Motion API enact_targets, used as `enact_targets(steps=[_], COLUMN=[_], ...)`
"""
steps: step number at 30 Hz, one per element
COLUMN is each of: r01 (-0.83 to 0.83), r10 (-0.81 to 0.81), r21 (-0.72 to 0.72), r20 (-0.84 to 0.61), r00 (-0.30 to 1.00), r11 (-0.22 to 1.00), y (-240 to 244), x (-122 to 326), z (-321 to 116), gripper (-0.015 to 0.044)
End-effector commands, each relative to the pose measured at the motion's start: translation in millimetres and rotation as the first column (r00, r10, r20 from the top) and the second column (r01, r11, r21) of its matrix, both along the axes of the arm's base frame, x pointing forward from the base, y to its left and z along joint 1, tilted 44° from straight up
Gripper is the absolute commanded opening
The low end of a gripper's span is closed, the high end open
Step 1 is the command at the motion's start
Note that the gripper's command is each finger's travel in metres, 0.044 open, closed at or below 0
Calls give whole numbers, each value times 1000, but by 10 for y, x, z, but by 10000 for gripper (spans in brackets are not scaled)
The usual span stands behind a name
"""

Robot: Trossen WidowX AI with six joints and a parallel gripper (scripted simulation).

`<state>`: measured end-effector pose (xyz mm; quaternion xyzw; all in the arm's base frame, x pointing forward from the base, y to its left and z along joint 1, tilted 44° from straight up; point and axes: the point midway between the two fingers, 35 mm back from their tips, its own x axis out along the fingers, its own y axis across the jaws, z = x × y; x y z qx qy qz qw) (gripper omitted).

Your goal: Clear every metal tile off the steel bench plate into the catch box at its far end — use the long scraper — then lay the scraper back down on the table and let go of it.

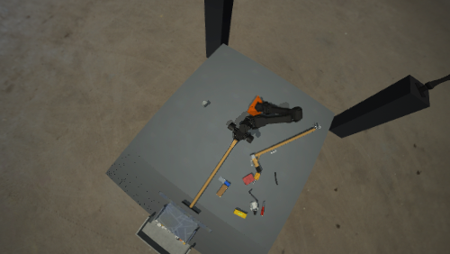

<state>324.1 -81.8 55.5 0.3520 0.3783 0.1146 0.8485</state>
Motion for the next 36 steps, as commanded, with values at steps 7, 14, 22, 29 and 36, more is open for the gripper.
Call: enact_targets(steps=[7, 14, 22, 29, 36], r01=[12, 14, 16, 18, 19], r10=[-12, -14, -16, -18, -19], r21=[-3, -4, -4, -3, -3], r20=[4, 4, 4, 5, 5], r00=[1000, 1000, 1000, 1000, 1000], r11=[1000, 1000, 1000, 1000, 1000], y=[-80, -105, -124, -126, -110], x=[146, 255, 383, 496, 576], z=[9, 5, 4, 10, 29], gripper=[0, 0, 0, 0, 0])
